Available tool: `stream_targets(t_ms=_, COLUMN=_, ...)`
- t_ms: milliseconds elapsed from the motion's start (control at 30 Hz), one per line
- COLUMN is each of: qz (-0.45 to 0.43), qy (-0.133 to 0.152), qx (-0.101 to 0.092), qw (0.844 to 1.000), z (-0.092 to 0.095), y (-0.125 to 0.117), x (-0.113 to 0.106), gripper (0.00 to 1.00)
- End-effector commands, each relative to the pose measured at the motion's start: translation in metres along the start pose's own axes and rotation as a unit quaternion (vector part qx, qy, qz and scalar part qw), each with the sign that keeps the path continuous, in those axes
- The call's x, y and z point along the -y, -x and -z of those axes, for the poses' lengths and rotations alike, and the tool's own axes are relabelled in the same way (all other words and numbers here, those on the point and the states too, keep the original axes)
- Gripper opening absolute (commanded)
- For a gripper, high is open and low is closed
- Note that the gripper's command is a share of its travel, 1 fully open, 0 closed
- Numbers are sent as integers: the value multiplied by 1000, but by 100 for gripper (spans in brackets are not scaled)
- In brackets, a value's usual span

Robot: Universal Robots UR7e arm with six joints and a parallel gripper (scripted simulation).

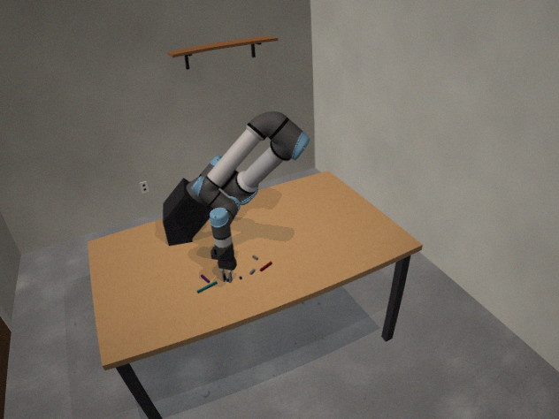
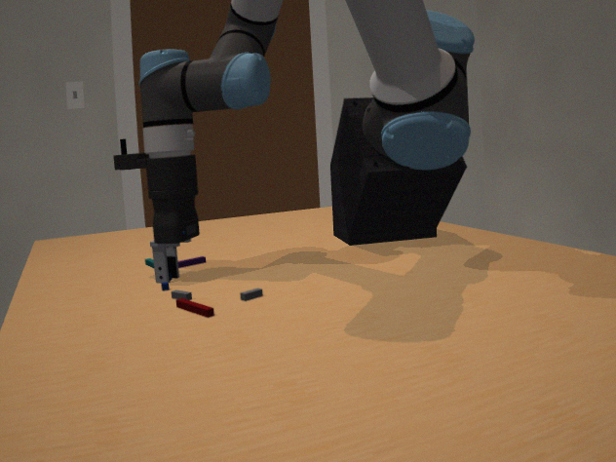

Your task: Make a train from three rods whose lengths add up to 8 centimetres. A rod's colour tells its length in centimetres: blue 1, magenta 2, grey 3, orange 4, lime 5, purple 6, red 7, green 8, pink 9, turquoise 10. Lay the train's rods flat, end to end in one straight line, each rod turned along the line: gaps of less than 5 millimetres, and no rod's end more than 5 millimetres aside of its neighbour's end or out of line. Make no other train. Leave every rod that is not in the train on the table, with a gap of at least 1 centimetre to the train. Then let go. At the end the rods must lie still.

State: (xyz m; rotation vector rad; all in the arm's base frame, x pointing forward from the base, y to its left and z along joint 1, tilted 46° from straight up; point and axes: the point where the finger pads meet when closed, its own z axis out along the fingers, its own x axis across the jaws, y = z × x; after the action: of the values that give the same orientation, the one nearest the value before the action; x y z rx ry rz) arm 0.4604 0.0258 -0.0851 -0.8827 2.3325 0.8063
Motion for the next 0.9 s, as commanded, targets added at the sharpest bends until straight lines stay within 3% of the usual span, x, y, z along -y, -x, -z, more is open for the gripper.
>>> stream_targets(t_ms=0, qz=0, qy=-1, qx=0, qw=1000, z=0, y=0, x=0, gripper=54)
stream_targets(t_ms=367, qz=0, qy=-1, qx=0, qw=1000, z=0, y=0, x=0, gripper=54)
stream_targets(t_ms=400, qz=0, qy=-1, qx=0, qw=1000, z=0, y=0, x=0, gripper=24)
stream_targets(t_ms=867, qz=0, qy=-1, qx=0, qw=1000, z=0, y=0, x=0, gripper=24)
